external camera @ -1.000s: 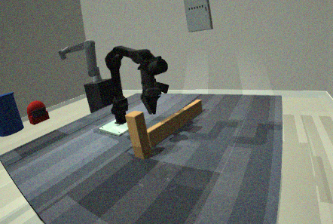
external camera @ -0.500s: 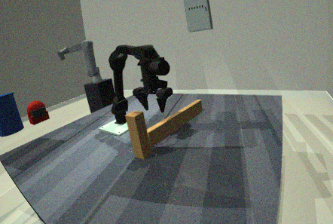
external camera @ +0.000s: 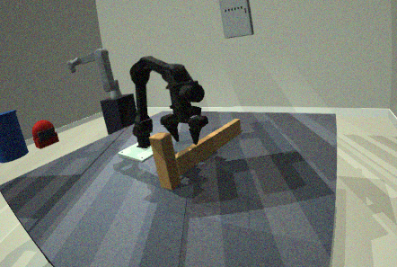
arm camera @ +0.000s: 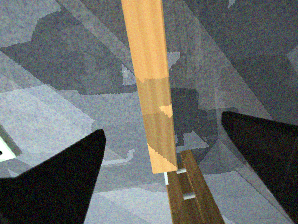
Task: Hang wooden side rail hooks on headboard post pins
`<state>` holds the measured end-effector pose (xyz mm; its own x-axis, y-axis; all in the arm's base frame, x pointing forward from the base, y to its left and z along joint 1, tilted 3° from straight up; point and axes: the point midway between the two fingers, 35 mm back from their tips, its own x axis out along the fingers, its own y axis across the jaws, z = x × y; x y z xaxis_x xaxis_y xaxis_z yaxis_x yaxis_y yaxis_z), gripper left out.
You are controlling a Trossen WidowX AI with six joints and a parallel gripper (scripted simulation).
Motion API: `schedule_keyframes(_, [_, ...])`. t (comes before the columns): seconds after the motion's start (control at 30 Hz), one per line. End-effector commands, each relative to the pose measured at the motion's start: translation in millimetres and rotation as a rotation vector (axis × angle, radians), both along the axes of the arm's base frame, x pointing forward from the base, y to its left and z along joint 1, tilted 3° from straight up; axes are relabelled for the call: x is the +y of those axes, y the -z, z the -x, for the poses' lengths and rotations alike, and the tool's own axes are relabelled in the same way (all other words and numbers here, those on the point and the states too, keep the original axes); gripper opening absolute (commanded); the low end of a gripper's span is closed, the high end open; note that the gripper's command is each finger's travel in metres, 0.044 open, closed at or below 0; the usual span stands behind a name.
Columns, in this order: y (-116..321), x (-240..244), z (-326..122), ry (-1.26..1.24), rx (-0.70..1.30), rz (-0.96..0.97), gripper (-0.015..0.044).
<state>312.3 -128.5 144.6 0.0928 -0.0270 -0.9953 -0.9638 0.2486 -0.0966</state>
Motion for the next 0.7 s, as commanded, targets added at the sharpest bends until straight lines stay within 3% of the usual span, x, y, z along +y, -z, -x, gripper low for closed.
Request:
schedule_keyframes(0.0, [10,1,0,-0.006,0.005,-0.006,0.0440])
schedule_keyframes(0.67, [39,0,-4,-0.006,0.004,-0.006,0.0440])
